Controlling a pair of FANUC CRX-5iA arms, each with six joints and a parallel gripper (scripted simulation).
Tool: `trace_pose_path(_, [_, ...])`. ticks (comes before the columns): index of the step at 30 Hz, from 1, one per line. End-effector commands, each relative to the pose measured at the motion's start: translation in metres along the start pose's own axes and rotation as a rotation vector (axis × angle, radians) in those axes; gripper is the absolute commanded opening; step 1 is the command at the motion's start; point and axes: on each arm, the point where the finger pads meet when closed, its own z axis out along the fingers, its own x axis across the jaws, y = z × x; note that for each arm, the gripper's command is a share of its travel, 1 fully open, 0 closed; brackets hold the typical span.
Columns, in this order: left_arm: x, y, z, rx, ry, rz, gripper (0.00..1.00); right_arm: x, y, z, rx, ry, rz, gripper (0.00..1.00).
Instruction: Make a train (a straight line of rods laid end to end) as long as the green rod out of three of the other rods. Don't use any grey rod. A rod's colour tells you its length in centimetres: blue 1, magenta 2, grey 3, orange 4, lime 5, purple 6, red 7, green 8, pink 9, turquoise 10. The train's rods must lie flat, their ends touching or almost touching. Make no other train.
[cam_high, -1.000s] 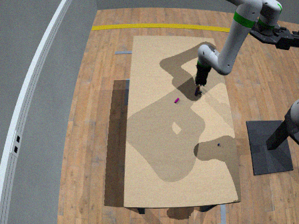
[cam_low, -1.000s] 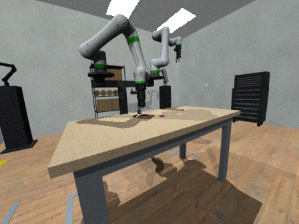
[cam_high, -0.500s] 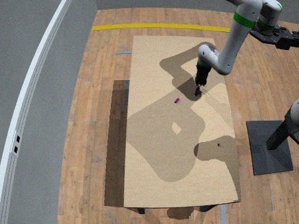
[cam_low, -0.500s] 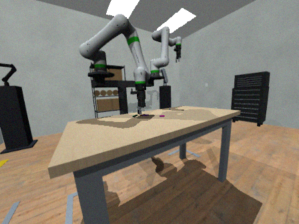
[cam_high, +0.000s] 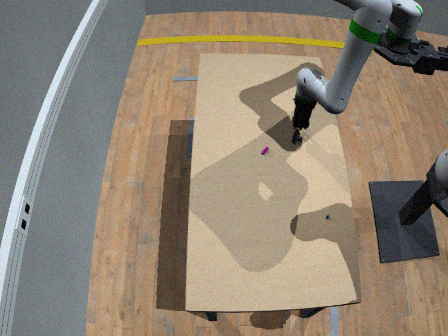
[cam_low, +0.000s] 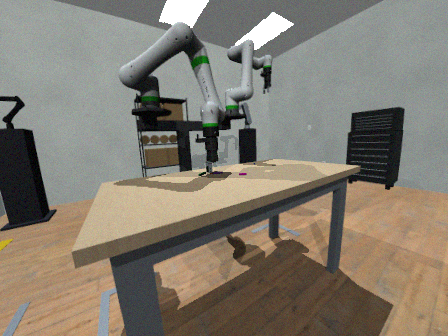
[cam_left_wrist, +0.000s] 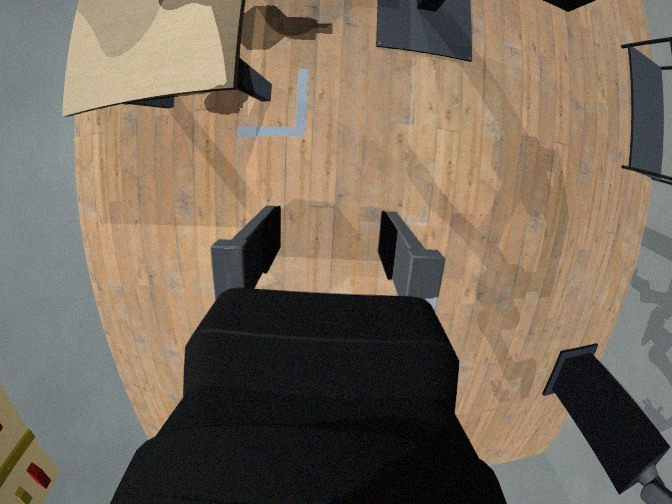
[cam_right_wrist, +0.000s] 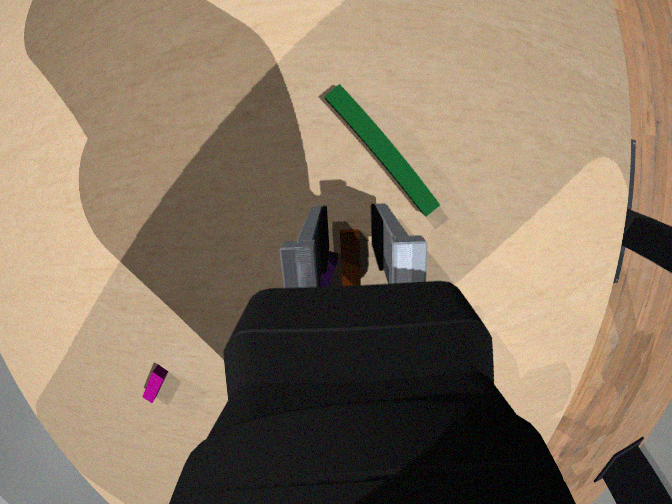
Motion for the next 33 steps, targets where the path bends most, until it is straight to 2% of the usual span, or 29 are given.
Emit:
trace_pose_path(1, [-0.0001, 0.0002, -0.0009, -0.002, 0.000, 0.000, 1.00, -0.0008, 0.0005, 0.0025, -0.001, -0.001, 0.000, 0.54])
trace_pose_path(33, [-0.0001, 0.0002, -0.0009, -0.002, 0.000, 0.000, 1.00, -0.0008, 0.0005, 0.0073, -0.001, -0.001, 0.000, 0.54])
